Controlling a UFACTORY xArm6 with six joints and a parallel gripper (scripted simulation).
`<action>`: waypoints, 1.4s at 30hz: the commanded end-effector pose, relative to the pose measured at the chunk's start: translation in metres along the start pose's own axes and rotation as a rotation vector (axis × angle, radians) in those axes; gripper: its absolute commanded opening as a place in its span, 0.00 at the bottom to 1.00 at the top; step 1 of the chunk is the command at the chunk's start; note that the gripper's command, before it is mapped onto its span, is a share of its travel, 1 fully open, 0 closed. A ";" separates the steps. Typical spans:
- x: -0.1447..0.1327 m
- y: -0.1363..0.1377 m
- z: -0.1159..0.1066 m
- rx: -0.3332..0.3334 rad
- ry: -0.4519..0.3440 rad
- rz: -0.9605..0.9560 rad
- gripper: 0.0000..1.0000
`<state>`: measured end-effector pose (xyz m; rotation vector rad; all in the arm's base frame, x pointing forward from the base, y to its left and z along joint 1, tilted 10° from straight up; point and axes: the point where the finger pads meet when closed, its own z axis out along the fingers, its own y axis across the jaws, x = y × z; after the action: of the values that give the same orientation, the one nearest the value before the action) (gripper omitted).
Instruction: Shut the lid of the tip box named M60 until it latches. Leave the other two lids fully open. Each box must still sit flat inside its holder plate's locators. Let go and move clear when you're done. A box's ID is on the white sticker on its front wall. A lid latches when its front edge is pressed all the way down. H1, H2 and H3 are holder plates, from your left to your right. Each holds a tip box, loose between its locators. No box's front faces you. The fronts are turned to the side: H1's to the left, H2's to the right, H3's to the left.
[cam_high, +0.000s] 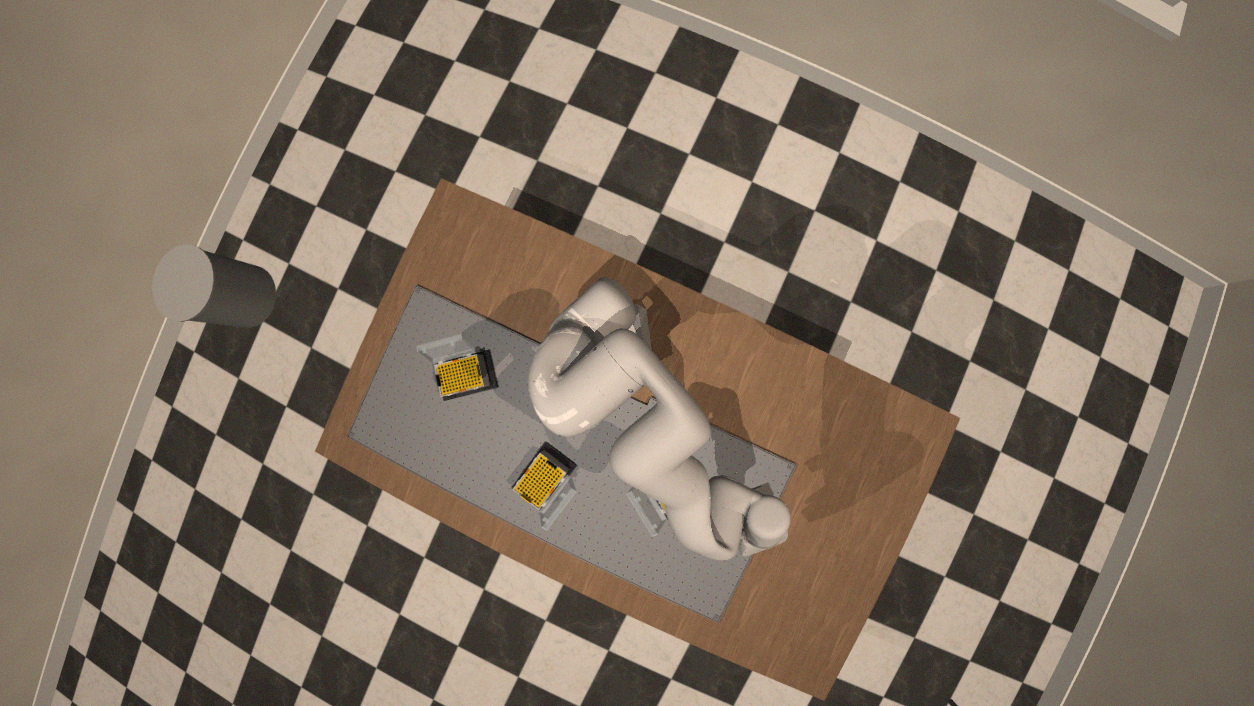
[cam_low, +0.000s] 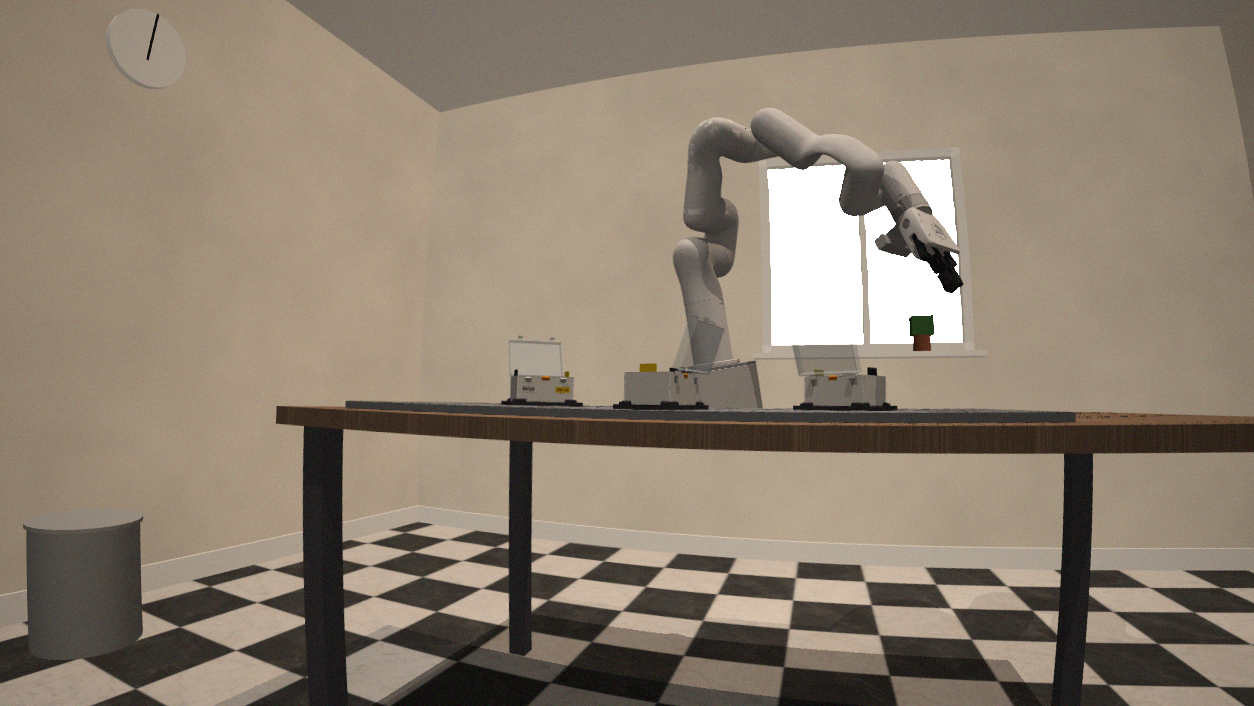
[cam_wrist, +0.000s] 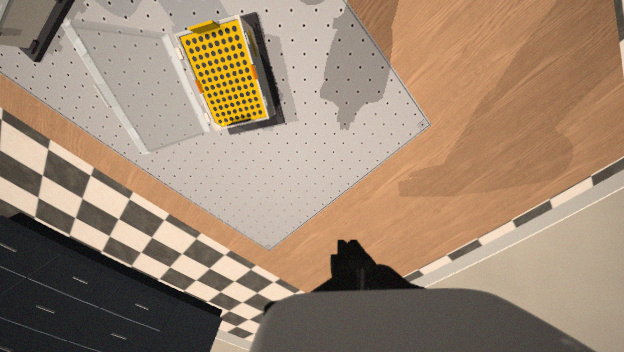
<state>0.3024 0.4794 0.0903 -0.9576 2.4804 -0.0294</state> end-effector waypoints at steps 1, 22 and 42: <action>-0.004 0.003 -0.002 0.008 -0.043 0.063 0.00; 0.036 0.005 0.074 0.008 -0.043 0.063 0.00; 0.077 0.007 0.154 0.008 -0.043 0.063 0.00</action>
<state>0.3136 0.4584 -0.0623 -0.8704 2.4768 -0.0062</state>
